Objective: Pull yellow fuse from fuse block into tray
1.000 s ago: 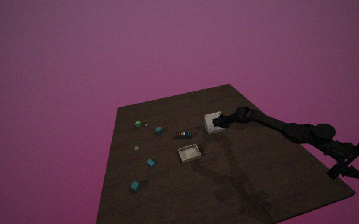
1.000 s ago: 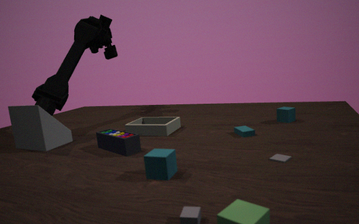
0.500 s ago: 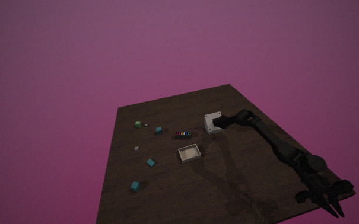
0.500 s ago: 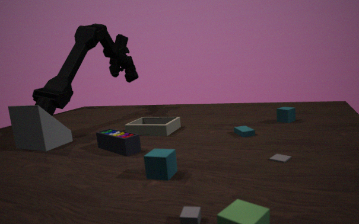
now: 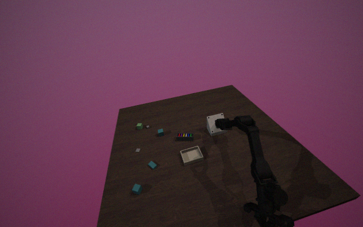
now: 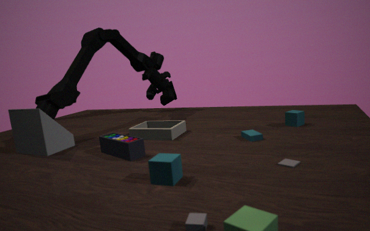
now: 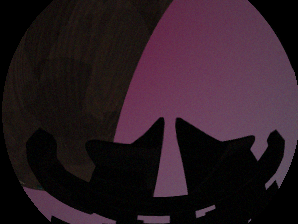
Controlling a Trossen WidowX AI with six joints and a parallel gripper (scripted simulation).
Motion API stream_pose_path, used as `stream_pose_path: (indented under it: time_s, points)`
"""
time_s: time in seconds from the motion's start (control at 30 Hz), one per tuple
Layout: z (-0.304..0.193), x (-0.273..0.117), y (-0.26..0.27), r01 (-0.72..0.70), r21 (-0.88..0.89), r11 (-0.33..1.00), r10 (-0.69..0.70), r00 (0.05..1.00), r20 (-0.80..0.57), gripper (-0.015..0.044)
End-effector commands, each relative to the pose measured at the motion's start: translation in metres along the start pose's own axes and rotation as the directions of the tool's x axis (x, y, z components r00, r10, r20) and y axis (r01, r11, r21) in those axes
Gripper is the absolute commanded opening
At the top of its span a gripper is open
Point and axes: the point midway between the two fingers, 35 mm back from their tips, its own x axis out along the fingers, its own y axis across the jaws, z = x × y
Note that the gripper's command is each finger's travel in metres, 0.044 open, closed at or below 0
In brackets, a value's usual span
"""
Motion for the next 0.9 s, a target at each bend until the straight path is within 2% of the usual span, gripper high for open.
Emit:
stream_pose_path:
  time_s: [0.0,0.17,0.33,0.6,0.87]
  points:
    - [-0.044,0.005,0.061,-0.145,0.052,0.988,0.148,0.988,-0.051,0.0064]
    - [-0.095,-0.004,0.132,-0.3,0.139,0.944,0.316,0.943,-0.107,0.0064]
    - [-0.148,-0.033,0.189,-0.416,0.182,0.891,0.447,0.873,-0.195,0.0064]
    - [-0.192,-0.093,0.305,-0.604,0.372,0.704,0.686,0.715,-0.137,0.0064]
    - [-0.212,-0.185,0.405,-0.665,0.614,0.424,0.841,0.54,0.004,0.0064]
